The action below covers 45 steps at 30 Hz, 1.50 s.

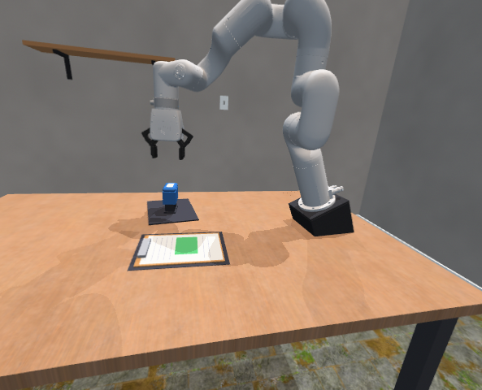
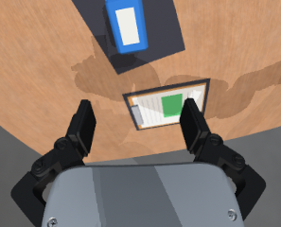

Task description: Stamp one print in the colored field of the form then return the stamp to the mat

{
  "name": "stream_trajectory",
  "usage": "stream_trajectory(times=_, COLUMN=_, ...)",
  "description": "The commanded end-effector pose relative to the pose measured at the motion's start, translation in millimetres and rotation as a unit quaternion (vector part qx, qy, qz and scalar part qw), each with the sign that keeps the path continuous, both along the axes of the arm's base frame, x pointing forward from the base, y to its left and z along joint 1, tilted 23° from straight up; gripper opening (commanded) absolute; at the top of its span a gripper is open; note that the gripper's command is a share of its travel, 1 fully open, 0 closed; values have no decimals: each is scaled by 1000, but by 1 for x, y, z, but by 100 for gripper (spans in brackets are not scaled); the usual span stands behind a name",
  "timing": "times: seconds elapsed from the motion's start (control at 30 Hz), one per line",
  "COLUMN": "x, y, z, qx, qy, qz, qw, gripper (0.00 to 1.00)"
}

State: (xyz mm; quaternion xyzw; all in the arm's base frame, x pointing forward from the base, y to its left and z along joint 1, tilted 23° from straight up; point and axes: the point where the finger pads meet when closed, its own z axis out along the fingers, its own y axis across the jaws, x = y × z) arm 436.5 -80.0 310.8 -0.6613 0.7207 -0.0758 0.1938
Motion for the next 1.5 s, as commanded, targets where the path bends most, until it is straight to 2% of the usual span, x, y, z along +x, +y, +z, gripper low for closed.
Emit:
stream_trajectory(times=0.0, x=-16, y=68, z=11, qx=63, qy=15, qz=-123, qw=990, gripper=100)
stream_trajectory(times=0.1, x=-26, y=91, z=11, qx=86, qy=24, qz=-163, qw=982, gripper=100)
stream_trajectory(times=0.17, x=-26, y=91, z=11, qx=86, qy=24, qz=-163, qw=982, gripper=100)
stream_trajectory(times=0.2, x=-35, y=116, z=12, qx=108, qy=33, qz=-205, qw=972, gripper=100)
stream_trajectory(times=0.23, x=-39, y=123, z=11, qx=114, qy=37, qz=-217, qw=969, gripper=100)
stream_trajectory(times=0.43, x=-66, y=165, z=1, qx=150, qy=57, qz=-295, qw=942, gripper=100)
stream_trajectory(times=0.67, x=-100, y=210, z=-19, qx=183, qy=76, qz=-391, qw=899, gripper=100)
stream_trajectory(times=0.73, x=-100, y=210, z=-19, qx=183, qy=76, qz=-391, qw=899, gripper=100)
stream_trajectory(times=0.77, x=-102, y=212, z=-20, qx=193, qy=81, qz=-431, qw=878, gripper=100)
stream_trajectory(times=0.9, x=-106, y=215, z=-24, qx=203, qy=84, qz=-480, qw=849, gripper=100)
stream_trajectory(times=1.1, x=-107, y=216, z=-24, qx=213, qy=76, qz=-565, qw=794, gripper=100)
stream_trajectory(times=1.17, x=-104, y=216, z=-29, qx=213, qy=75, qz=-568, qw=792, gripper=100)
stream_trajectory(times=1.23, x=-95, y=219, z=-48, qx=213, qy=75, qz=-568, qw=792, gripper=100)
stream_trajectory(times=1.3, x=-95, y=219, z=-48, qx=213, qy=75, qz=-568, qw=792, gripper=100)
stream_trajectory(times=1.4, x=-83, y=223, z=-80, qx=214, qy=75, qz=-568, qw=792, gripper=100)
stream_trajectory(times=1.47, x=-82, y=224, z=-85, qx=214, qy=75, qz=-567, qw=792, gripper=100)
